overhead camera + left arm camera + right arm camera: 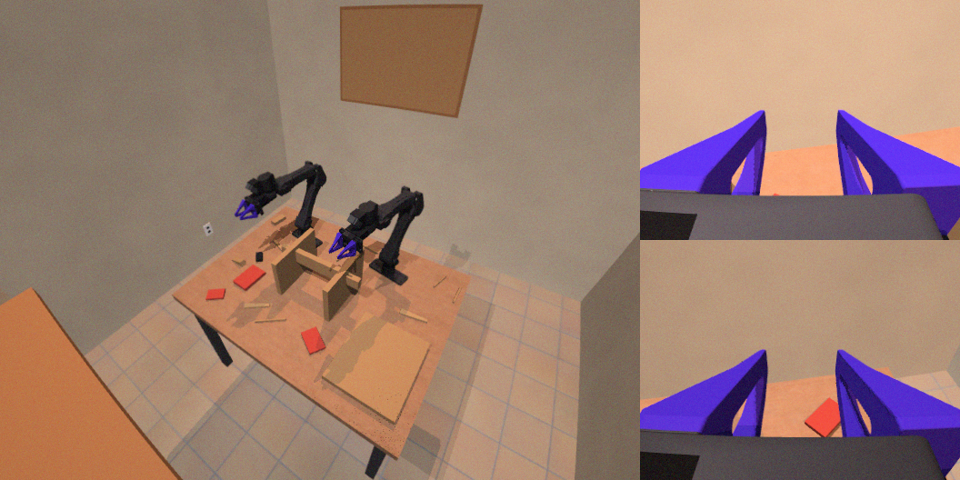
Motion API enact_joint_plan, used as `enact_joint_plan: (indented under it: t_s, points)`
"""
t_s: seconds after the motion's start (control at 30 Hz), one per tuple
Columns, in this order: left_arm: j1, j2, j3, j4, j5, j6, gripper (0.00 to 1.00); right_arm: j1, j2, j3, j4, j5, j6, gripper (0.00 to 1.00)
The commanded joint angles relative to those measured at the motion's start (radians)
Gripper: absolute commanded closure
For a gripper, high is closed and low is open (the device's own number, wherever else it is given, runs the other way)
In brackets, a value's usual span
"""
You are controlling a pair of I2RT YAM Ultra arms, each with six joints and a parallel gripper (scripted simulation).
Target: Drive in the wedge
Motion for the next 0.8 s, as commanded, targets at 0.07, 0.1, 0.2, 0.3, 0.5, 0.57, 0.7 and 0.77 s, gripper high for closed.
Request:
enact_joint_plan:
  t_s: [0.07, 0.1, 0.2, 0.3, 0.5, 0.57, 0.7, 0.77]
  points:
    - [0.034, 0.026, -0.035, 0.148, 0.042, 0.048, 0.6, -0.061, 0.015, -0.024, 0.185, -0.061, -0.063, 0.61]
    - [0.038, -0.002, -0.038, 0.155, 0.043, 0.05, 0.6, -0.071, 0.009, -0.029, 0.194, -0.064, -0.064, 0.61]
    - [0.043, -0.012, -0.036, 0.135, 0.039, 0.039, 0.6, -0.08, -0.027, -0.009, 0.189, -0.063, -0.047, 0.61]
    - [0.043, -0.041, 0.005, 0.106, 0.026, 0.019, 0.6, -0.085, -0.033, 0.017, 0.183, -0.052, -0.026, 0.61]
    - [0.027, -0.036, 0.003, 0.104, 0.018, 0.026, 0.6, -0.062, -0.023, 0.021, 0.191, -0.037, -0.027, 0.61]
    - [0.027, -0.036, 0.003, 0.104, 0.018, 0.026, 0.6, -0.062, -0.023, 0.021, 0.191, -0.037, -0.027, 0.61]
    - [0.03, -0.036, 0.003, 0.104, 0.018, 0.026, 0.6, -0.123, -0.027, 0.02, 0.189, -0.026, -0.031, 0.61]
    - [0.03, -0.036, 0.003, 0.104, 0.019, 0.026, 0.6, -0.156, -0.029, 0.02, 0.189, -0.023, -0.034, 0.61]
